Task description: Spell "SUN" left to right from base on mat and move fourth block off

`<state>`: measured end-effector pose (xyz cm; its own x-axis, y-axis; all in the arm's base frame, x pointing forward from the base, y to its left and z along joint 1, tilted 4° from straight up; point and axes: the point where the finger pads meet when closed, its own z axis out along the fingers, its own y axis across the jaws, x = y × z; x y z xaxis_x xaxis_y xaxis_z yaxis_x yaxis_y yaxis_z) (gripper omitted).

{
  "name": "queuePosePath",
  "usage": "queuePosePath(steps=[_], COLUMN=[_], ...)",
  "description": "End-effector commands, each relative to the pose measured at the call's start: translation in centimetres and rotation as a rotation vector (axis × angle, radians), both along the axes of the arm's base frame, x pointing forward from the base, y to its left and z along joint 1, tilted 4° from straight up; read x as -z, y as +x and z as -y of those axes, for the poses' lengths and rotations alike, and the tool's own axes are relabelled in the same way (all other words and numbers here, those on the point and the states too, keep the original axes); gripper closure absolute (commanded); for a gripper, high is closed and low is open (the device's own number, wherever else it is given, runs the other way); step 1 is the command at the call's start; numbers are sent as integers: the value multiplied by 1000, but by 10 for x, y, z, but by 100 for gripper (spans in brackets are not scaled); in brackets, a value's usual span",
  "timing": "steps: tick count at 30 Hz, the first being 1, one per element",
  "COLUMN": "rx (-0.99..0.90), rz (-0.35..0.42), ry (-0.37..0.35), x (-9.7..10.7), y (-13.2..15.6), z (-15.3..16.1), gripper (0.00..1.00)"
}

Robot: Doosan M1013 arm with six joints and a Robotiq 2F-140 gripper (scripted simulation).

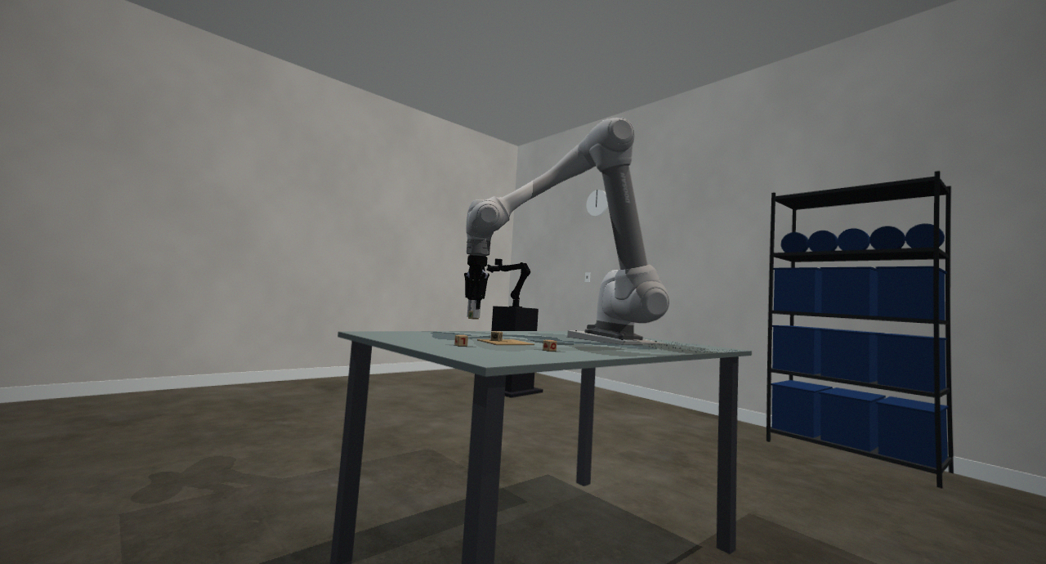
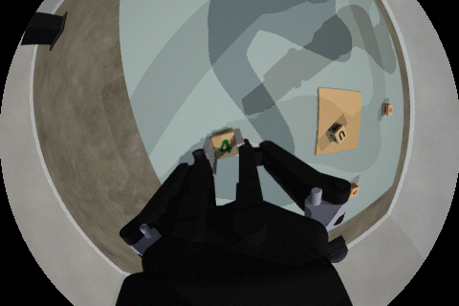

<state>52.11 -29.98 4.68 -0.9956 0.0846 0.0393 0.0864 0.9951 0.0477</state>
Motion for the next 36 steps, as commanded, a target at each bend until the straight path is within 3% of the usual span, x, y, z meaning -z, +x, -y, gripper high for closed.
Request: queuePosePath(steps=[1,9,21,23,26,36], rx=[-89,-88,-66,-66,-64,-50], rz=[3,41,420,420,519,723], ry=[8,5,-14,-14,-5,-17], x=[7,8,10,10,12,15], y=[-2,-2,-7,-7,-8,-12], z=[-1,-1,0,0,-3,-2], gripper=[84,84,84,84,84,84])
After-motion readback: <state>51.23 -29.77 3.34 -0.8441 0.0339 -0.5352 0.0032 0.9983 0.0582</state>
